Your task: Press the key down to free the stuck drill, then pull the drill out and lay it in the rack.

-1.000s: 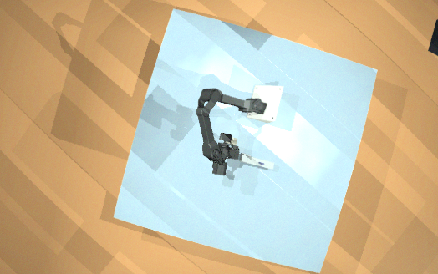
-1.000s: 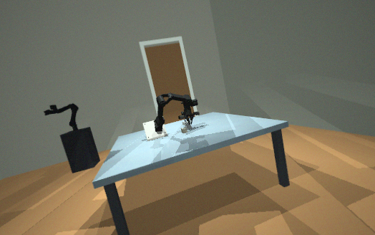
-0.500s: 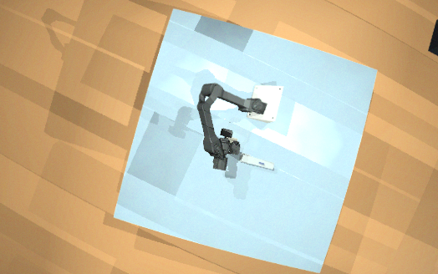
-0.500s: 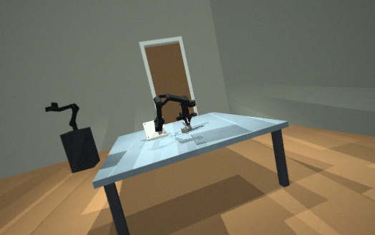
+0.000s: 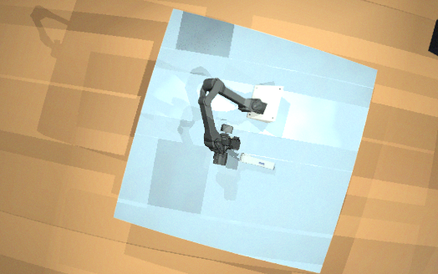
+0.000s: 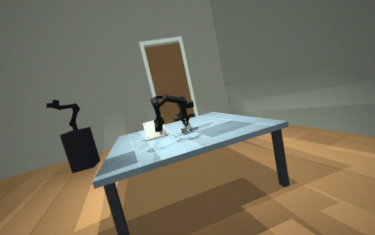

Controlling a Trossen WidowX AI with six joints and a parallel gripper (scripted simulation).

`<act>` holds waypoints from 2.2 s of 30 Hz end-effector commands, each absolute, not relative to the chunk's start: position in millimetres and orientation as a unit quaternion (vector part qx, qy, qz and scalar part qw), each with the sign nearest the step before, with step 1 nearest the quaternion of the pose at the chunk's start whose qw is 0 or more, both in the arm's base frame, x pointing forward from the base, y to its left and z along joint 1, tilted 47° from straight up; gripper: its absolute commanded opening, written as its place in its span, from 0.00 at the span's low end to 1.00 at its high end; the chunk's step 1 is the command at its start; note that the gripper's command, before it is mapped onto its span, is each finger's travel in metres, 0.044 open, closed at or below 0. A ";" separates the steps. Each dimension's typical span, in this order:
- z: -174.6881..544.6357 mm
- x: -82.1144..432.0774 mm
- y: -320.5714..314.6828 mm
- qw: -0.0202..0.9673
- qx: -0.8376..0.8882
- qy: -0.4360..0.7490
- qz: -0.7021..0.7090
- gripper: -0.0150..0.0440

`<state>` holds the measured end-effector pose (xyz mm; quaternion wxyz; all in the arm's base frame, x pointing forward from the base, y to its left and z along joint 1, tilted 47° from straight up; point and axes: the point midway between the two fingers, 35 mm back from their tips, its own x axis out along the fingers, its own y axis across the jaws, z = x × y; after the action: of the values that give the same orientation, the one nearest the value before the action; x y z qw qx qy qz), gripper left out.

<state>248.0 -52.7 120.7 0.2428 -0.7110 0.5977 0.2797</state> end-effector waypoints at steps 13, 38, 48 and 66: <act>128.0 227.4 -61.5 0.243 -0.713 0.596 0.278 0.25; 105.2 233.4 -84.2 0.243 -0.713 0.596 0.278 0.25; 97.6 235.4 -93.4 0.242 -0.713 0.596 0.277 0.25; 95.0 235.6 -96.4 0.239 -0.715 0.595 0.279 0.61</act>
<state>235.8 -96.8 94.9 0.2395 -0.7151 0.5949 0.2783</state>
